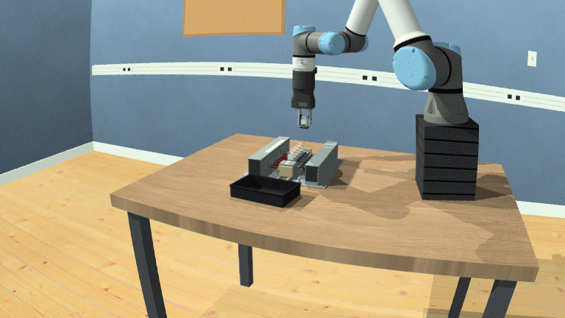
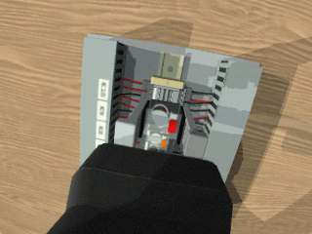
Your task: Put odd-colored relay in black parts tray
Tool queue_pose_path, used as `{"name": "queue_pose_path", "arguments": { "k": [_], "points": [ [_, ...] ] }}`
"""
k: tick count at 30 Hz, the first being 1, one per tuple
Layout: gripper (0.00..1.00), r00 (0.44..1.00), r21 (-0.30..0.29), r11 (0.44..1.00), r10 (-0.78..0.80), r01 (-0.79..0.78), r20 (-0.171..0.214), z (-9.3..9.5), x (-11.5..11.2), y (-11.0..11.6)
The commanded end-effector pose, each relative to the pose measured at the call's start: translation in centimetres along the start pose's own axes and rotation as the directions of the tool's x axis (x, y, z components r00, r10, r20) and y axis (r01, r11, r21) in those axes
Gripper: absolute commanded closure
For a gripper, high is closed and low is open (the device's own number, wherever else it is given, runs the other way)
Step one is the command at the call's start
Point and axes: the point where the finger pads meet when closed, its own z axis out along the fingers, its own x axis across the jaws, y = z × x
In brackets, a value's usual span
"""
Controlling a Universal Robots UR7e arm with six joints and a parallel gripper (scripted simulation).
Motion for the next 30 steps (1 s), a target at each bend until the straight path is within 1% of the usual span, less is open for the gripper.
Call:
{"name": "queue_pose_path", "arguments": {
  "k": [1, 20, 30],
  "points": [
    [1.00, 1.000, 0.001, 1.000, 0.000, 0.000, 0.001, -0.05, -0.05, -0.02],
    [1.00, 1.000, 0.001, 1.000, 0.000, 0.000, 0.001, -0.05, -0.05, 0.00],
    [1.00, 1.000, 0.001, 1.000, 0.000, 0.000, 0.001, -0.05, -0.06, 0.44]
  ]
}}
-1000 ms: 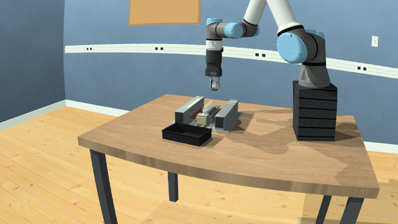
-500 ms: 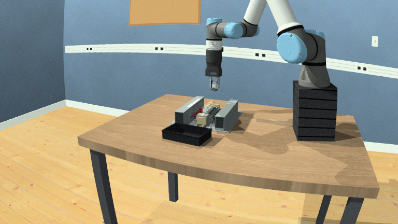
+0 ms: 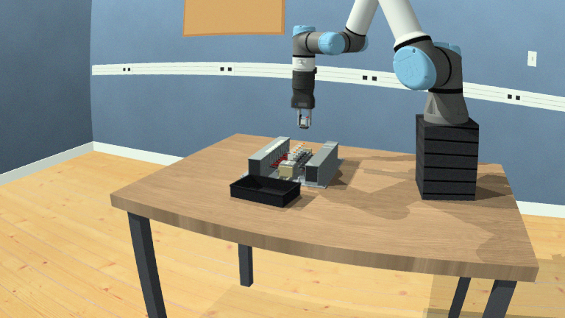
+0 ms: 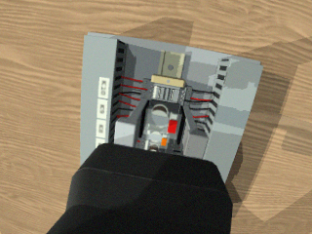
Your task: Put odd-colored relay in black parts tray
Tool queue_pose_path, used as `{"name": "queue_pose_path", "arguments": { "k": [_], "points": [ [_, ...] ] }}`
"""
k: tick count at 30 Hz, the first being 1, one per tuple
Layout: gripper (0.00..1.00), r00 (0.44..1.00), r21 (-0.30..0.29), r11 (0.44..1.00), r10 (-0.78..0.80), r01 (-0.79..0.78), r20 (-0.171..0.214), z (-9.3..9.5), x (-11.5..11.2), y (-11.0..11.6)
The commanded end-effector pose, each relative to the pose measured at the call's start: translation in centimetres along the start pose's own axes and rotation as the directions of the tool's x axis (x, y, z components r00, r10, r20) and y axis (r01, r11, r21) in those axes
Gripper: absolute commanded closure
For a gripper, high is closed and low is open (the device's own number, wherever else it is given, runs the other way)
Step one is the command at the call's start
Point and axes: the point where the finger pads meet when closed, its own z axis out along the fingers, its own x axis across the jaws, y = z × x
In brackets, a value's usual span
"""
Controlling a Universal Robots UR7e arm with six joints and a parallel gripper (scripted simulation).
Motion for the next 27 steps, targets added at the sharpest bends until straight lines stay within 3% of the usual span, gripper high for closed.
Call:
{"name": "queue_pose_path", "arguments": {
  "k": [1, 14, 27],
  "points": [
    [1.00, 1.000, 0.001, 1.000, 0.000, 0.000, 0.001, -0.1, 0.0, 0.3],
    [1.00, 1.000, 0.001, 1.000, 0.000, 0.000, 0.001, 0.0, -0.1, 2.7],
    [1.00, 1.000, 0.001, 1.000, 0.000, 0.000, 0.001, 0.0, -0.2, 8.2]
  ]
}}
